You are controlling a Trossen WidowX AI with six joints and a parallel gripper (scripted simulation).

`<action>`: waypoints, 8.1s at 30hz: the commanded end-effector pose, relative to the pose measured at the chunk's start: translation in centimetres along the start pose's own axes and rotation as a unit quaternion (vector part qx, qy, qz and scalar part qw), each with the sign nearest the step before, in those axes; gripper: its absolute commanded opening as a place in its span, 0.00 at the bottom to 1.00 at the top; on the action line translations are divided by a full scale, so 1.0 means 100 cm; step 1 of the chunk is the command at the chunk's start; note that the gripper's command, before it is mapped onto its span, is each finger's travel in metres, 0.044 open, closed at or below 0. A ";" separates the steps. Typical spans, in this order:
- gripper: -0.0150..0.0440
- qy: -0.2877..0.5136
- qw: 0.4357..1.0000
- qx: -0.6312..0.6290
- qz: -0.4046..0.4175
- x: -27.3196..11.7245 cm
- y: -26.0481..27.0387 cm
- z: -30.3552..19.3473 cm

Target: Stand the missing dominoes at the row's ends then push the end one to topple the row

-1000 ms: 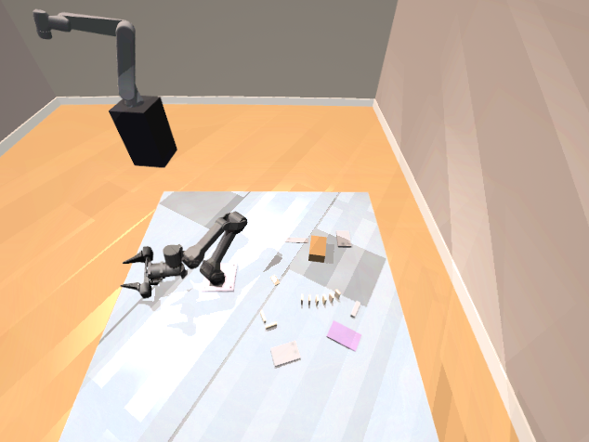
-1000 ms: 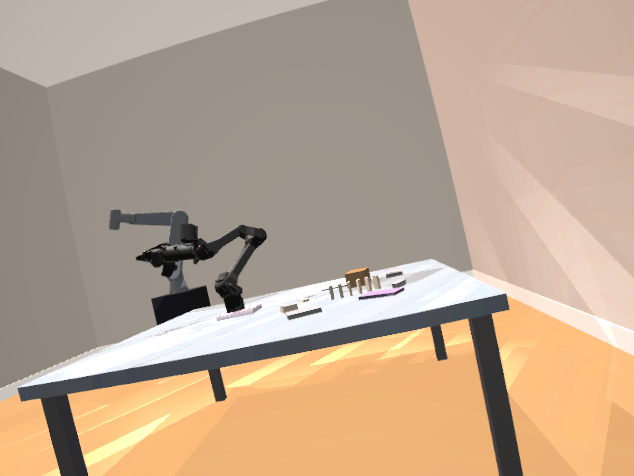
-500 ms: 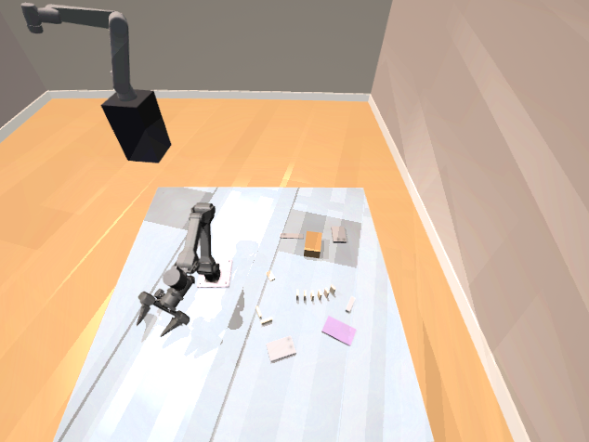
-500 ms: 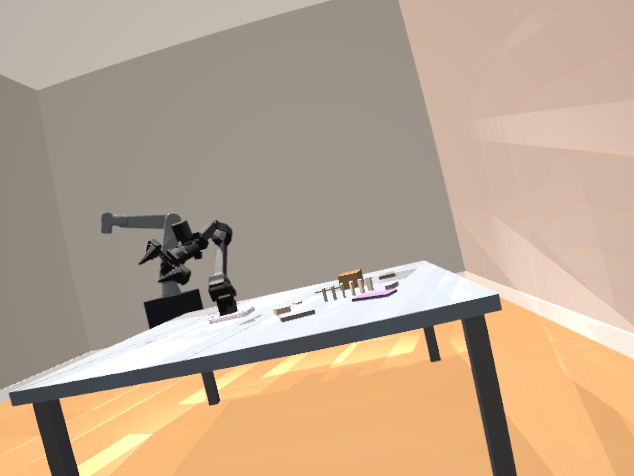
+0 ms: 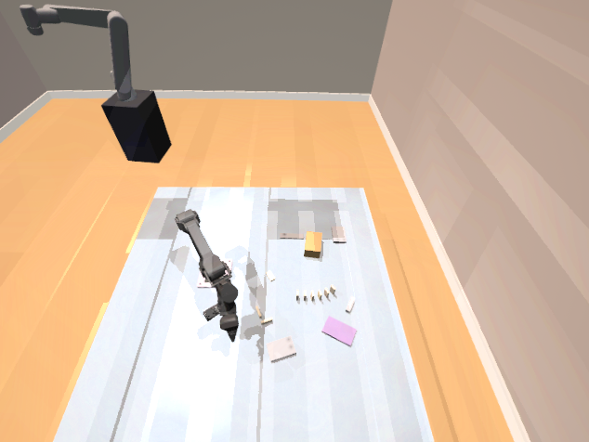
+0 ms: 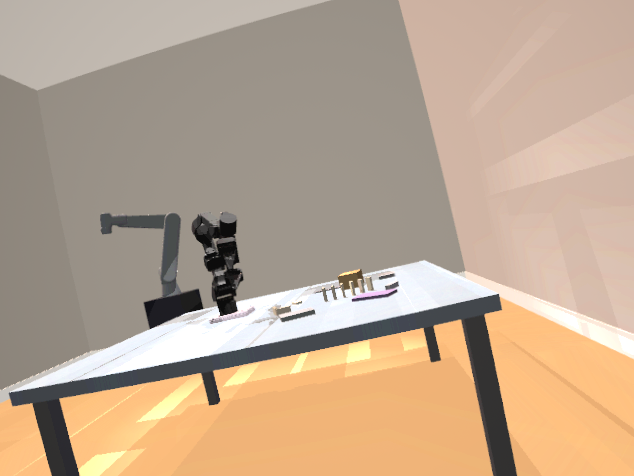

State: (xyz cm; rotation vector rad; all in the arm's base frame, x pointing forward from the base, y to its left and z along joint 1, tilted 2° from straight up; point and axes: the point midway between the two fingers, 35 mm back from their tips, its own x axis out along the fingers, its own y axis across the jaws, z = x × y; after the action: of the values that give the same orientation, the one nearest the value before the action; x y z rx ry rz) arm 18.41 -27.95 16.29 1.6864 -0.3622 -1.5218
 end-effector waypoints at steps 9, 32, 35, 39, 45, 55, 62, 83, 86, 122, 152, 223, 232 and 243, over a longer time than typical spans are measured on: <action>1.00 0.202 0.872 -0.428 -0.130 -0.047 -0.088 -0.158; 1.00 0.334 0.558 -0.729 -0.214 -0.104 -0.252 -0.219; 1.00 0.334 0.558 -0.729 -0.215 -0.098 -0.261 -0.217; 1.00 0.334 0.558 -0.729 -0.215 -0.097 -0.263 -0.217; 1.00 0.334 0.558 -0.729 -0.215 -0.091 -0.270 -0.217; 0.91 0.334 0.558 -0.729 -0.215 -0.088 -0.273 -0.217; 0.60 0.334 0.558 -0.729 -0.215 -0.088 -0.273 -0.217; 0.44 0.334 0.558 -0.729 -0.214 -0.139 -0.213 -0.216; 0.44 0.334 0.558 -0.729 -0.214 -0.161 -0.187 -0.215; 0.44 0.366 0.153 -0.917 0.041 -0.282 -0.254 -0.185; 0.44 0.251 0.188 -0.889 0.333 -0.284 -0.280 -0.203; 0.44 0.190 0.387 -0.696 0.574 -0.272 -0.289 -0.151; 0.44 0.188 0.388 -0.697 0.572 -0.268 -0.301 -0.155; 0.44 0.186 0.390 -0.698 0.571 -0.260 -0.314 -0.159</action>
State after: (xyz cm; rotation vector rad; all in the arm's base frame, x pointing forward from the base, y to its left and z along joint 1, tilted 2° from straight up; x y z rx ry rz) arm 17.71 15.66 11.22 0.0193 0.1193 0.0506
